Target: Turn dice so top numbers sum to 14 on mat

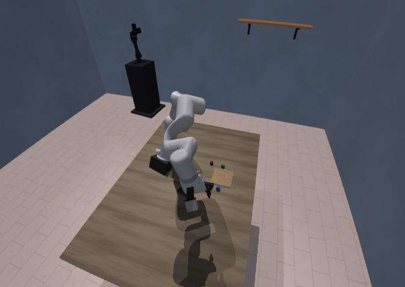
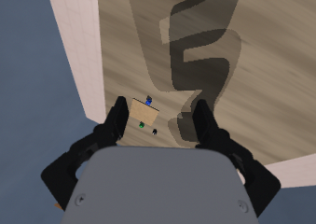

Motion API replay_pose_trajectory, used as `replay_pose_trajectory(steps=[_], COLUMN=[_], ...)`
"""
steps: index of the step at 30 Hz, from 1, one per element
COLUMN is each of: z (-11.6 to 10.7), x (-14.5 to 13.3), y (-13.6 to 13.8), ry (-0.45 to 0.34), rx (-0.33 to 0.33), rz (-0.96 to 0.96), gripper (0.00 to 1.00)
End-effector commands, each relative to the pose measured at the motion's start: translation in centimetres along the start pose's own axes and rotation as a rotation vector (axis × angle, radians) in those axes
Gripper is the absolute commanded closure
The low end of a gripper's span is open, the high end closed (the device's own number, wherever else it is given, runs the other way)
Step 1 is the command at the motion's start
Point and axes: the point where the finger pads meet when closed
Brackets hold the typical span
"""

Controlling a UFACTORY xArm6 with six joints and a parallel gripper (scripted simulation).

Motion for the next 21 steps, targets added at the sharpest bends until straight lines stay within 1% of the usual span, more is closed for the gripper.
replay_pose_trajectory(steps=[1,3,4,5,7,8,9,11,12,14,15,17,18,20,21], z=[3.3,3.3,4.9,5.4,5.4,7.0,7.3,7.3,9.0,9.0,10.3,10.3,11.5,11.5,12.3], x=[-2.9,-2.9,-4.8,-5.2,-5.2,-7.2,-7.6,-7.6,-9.8,-9.8,-11.8,-11.8,-13.6,-13.6,-15.0], y=[-4.7,-4.7,-6.3,-6.9,-6.9,-8.3,-8.8,-8.8,-10.2,-10.2,-11.2,-11.2,-12.0,-12.0,-12.5], ry=[-0.009,-0.009,-0.031,-0.031,-0.031,-0.051,-0.051,-0.051,-0.069,-0.069,-0.084,-0.084,-0.096,-0.096,-0.106], rx=[-0.066,-0.066,-0.105,-0.105,-0.105,-0.14,-0.14,-0.14,-0.17,-0.17,-0.196,-0.196,-0.218,-0.218,-0.234], rz=[-0.099,-0.099,-0.165,-0.165,-0.165,-0.229,-0.229,-0.229,-0.287,-0.287,-0.338,-0.338,-0.382,-0.382,-0.417], gripper=[0.0,0.0,0.0,0.0,0.0,0.0,0.0,0.0,0.0,0.0,0.0,0.0,0.0,0.0,0.0])
Point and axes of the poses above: the point where the finger pads meet when closed, its own z axis out along the fingers, its own y axis across the jaws, x = y × z, and after that the axes turned 10 degrees about -z, right-handed
